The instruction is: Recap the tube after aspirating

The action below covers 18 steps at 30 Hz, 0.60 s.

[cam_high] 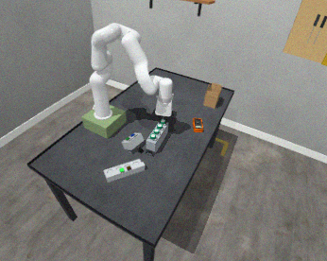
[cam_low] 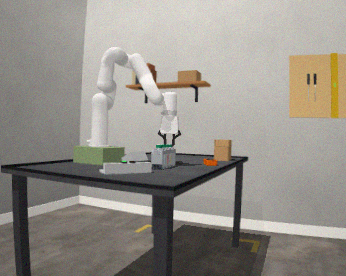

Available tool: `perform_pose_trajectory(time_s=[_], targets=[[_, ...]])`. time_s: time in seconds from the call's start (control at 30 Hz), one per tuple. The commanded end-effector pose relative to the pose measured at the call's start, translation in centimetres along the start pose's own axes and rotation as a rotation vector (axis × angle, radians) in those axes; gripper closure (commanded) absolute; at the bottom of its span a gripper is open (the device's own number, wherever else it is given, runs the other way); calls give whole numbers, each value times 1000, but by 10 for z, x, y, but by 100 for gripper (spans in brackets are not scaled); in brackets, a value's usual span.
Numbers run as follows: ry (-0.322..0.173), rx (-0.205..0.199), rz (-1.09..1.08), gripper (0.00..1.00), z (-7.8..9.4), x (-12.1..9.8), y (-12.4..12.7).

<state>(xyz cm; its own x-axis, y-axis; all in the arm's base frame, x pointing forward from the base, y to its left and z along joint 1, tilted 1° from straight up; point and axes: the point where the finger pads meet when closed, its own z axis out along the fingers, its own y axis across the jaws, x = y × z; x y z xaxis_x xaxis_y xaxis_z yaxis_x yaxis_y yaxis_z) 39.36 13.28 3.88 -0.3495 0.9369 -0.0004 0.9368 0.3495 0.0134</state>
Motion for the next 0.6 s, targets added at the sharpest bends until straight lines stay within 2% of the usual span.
perform_pose_trajectory(time_s=[0.0,0.2,0.57], targets=[[1,-4,0,100,-1,0,1],[1,-4,0,100,-1,0,1],[2,-4,180,100,-1,0,1]])
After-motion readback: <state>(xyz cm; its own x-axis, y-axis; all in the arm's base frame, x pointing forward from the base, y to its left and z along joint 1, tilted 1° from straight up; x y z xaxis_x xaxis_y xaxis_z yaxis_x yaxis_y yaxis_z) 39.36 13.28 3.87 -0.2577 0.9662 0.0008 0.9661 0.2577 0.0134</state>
